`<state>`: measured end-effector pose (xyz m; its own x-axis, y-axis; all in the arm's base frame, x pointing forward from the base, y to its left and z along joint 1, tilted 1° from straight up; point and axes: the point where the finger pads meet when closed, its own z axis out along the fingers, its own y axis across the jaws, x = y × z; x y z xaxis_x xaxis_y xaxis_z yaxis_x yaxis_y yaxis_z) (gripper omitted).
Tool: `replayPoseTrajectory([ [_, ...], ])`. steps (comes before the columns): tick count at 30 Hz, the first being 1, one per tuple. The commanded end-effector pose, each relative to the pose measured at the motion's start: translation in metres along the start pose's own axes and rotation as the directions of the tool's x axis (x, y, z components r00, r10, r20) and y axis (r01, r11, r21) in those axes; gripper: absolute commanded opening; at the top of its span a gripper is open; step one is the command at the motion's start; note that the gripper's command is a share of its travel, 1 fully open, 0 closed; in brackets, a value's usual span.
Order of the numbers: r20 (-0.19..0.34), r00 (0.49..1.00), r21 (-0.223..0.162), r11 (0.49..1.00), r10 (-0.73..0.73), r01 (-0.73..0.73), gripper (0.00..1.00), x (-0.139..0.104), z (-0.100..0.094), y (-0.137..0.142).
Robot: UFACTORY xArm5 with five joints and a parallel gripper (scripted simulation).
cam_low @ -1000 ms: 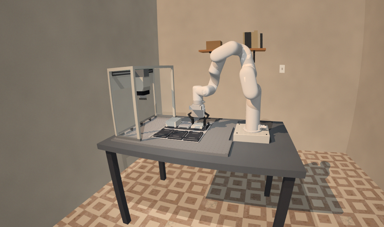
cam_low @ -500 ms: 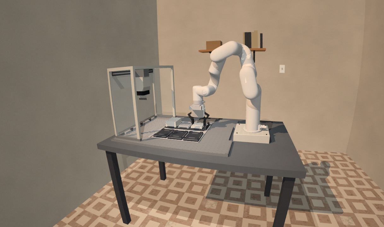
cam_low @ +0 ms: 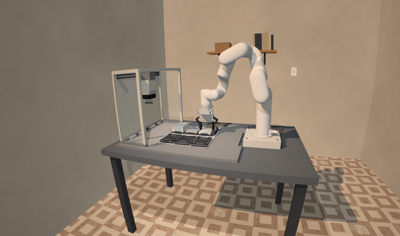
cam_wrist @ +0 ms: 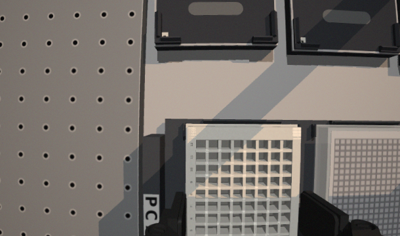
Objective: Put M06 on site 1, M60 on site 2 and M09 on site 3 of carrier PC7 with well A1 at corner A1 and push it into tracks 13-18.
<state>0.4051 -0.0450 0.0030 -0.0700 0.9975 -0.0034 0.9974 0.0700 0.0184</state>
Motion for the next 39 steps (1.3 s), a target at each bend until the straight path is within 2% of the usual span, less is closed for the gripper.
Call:
replayPoseTrajectory([
  [1, -0.004, 1.000, -0.004, 1.000, 0.000, 0.000, 1.00, 0.000, -0.001, 0.001],
  [19, -0.004, 1.000, -0.004, 1.000, 0.000, 0.000, 1.00, 0.000, -0.001, 0.001],
  [39, -0.004, 1.000, -0.004, 1.000, 0.000, 0.000, 1.00, 0.000, -0.031, 0.001],
])
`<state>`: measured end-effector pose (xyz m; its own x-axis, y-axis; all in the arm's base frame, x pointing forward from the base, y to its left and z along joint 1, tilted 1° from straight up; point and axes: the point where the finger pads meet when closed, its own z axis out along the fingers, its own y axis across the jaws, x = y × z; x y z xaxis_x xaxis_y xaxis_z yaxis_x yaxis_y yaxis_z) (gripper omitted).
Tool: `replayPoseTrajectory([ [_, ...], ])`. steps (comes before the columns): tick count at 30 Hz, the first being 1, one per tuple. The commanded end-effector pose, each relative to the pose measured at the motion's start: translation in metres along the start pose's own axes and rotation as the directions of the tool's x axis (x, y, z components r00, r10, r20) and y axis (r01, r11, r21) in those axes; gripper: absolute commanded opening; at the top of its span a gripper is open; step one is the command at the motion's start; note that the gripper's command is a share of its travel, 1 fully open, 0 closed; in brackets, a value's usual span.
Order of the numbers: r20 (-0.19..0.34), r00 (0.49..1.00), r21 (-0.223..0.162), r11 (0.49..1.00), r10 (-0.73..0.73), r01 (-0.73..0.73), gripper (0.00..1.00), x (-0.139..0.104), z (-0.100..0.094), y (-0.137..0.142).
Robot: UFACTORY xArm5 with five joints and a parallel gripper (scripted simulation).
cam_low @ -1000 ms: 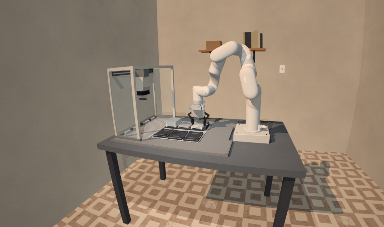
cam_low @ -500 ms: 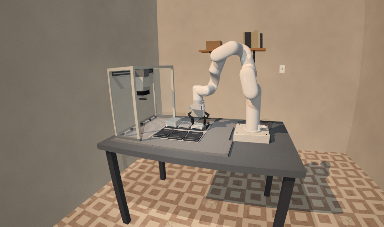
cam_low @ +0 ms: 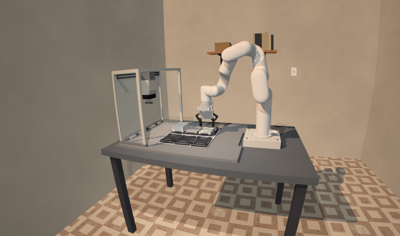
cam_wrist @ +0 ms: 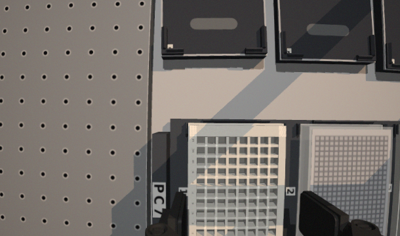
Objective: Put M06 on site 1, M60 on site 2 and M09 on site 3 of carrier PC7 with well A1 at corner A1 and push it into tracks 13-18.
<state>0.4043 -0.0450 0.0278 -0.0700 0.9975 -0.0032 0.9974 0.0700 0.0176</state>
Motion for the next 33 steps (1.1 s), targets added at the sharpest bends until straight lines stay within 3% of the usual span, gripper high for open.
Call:
replayPoseTrajectory([
  [1, -0.004, 1.000, -0.005, 1.000, 0.000, 0.000, 1.00, 0.000, -0.008, 0.002],
  [33, -0.004, 1.000, -0.005, 1.000, 0.000, 0.000, 1.00, 0.000, -0.055, 0.001],
])
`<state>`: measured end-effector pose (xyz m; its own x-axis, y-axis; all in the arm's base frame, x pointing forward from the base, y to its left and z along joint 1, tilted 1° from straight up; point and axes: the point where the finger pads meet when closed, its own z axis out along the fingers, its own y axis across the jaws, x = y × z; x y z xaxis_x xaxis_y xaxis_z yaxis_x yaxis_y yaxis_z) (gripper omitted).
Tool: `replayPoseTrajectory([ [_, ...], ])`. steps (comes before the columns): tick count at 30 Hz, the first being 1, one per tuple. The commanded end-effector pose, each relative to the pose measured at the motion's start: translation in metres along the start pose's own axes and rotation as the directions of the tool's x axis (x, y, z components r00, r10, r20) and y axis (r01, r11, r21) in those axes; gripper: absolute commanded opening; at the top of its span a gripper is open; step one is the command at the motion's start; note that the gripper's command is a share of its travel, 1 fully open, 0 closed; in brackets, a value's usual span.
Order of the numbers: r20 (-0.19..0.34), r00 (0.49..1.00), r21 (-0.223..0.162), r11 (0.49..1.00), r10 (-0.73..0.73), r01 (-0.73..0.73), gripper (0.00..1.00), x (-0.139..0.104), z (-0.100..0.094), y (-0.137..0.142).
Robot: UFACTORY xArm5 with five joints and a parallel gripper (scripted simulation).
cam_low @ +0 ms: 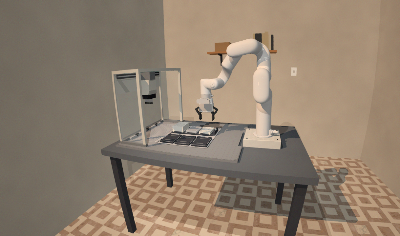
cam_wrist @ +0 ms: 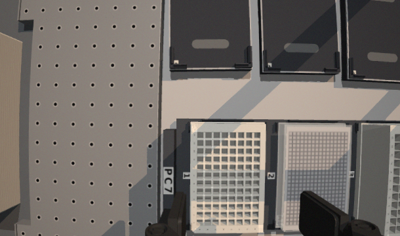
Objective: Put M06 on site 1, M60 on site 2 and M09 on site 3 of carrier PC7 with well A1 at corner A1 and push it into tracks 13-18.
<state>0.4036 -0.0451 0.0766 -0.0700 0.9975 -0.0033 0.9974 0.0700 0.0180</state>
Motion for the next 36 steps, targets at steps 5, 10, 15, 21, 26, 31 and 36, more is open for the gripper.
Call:
replayPoseTrajectory([
  [5, -0.004, 1.000, -0.005, 1.000, 0.000, 0.000, 1.00, 0.000, -0.014, 0.001],
  [10, -0.004, 1.000, -0.005, 1.000, 0.000, 0.000, 1.00, 0.000, -0.023, 0.001],
  [15, -0.004, 1.000, -0.005, 1.000, 0.000, 0.000, 1.00, 0.000, -0.028, 0.001],
  [21, -0.004, 1.000, -0.005, 1.000, 0.000, 0.000, 1.00, 0.000, -0.035, 0.001],
  [26, -0.004, 1.000, -0.005, 1.000, 0.000, 0.000, 1.00, 0.000, -0.035, 0.001],
  [31, -0.004, 1.000, -0.005, 1.000, 0.000, 0.000, 1.00, 0.000, -0.035, 0.001],
  [36, -0.004, 1.000, -0.005, 1.000, 0.009, -0.009, 1.00, 0.010, -0.034, 0.012],
])
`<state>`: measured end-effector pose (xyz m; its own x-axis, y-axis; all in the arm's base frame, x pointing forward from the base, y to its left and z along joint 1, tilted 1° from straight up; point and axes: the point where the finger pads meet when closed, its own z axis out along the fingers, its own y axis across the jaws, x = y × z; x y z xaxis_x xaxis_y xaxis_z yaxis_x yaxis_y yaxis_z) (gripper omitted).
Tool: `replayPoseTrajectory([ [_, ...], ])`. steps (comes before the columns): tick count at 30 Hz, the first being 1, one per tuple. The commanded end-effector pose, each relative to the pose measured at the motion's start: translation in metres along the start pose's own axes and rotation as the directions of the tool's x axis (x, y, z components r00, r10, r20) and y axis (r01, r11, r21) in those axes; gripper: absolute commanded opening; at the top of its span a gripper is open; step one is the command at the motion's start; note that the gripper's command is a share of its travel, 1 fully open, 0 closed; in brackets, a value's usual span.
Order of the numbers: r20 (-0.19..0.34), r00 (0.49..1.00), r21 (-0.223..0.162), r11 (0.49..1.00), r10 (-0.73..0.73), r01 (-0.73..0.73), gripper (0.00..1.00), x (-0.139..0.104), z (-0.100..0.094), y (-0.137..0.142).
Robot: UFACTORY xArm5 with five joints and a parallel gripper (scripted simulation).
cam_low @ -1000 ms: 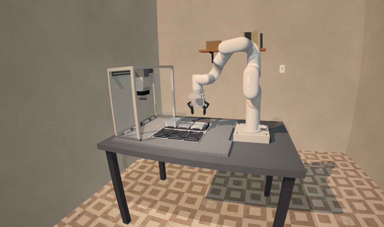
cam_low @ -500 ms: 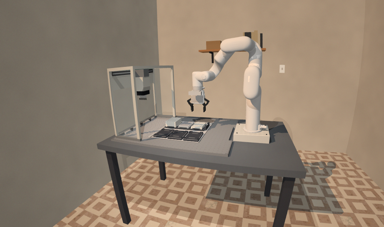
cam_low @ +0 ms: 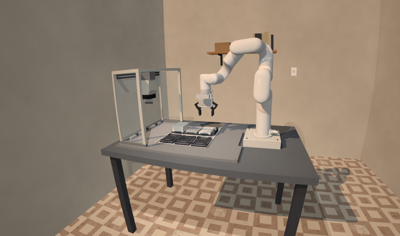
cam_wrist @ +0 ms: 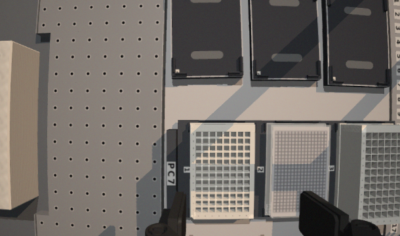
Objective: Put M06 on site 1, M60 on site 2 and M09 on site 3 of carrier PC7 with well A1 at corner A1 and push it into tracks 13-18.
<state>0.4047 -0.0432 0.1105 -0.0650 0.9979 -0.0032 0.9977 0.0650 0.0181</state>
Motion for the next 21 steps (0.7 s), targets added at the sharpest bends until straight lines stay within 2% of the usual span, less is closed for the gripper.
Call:
replayPoseTrajectory([
  [1, -0.004, 1.000, -0.005, 1.000, 0.004, -0.004, 1.00, 0.012, 0.000, 0.014],
  [21, -0.003, 1.000, -0.005, 1.000, 0.004, -0.004, 1.00, 0.076, 0.006, 0.077],
])
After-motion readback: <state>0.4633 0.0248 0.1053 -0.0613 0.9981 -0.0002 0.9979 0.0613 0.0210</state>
